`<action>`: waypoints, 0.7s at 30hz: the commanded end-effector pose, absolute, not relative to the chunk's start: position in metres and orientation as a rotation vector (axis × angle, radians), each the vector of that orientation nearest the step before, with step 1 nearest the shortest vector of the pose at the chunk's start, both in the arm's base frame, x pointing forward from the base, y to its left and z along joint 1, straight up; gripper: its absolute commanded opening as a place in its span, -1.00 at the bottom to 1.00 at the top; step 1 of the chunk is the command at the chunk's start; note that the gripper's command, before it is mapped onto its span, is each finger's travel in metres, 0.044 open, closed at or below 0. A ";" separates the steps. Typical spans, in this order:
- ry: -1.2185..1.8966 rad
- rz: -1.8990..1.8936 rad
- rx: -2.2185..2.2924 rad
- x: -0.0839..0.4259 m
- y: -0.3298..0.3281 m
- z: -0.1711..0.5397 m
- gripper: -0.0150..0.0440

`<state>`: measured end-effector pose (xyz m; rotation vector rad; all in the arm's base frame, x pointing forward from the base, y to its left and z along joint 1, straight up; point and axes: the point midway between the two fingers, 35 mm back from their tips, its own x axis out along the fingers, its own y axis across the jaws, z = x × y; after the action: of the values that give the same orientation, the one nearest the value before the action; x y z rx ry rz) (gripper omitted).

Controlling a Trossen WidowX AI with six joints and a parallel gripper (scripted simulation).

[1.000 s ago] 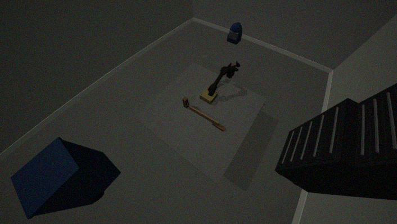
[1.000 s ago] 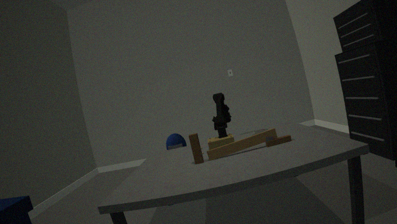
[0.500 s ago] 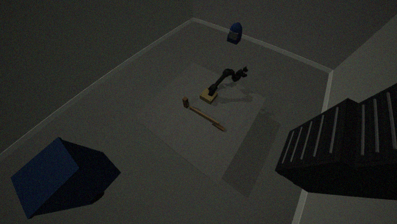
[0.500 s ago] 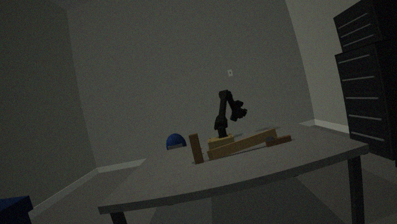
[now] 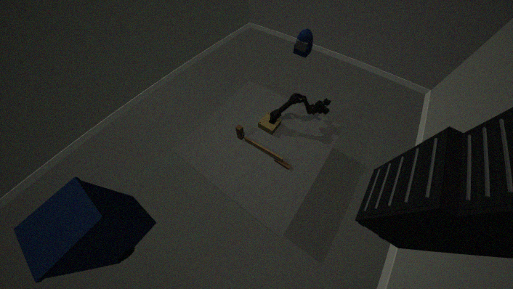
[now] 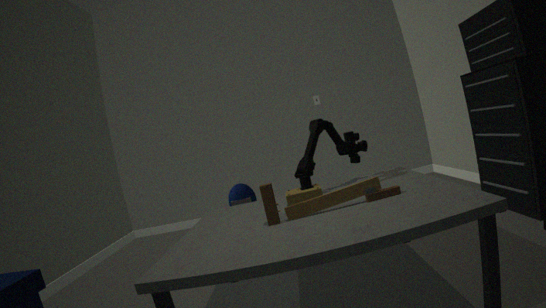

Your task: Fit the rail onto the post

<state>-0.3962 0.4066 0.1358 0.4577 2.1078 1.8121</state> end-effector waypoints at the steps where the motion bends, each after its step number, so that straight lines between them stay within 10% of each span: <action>1: 1.935 1.821 0.476 -0.358 0.440 0.132 1.00; 21: 1.080 1.615 0.248 -0.063 0.546 0.107 1.00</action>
<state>-0.1045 0.5434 0.1104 0.3045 1.1698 1.6610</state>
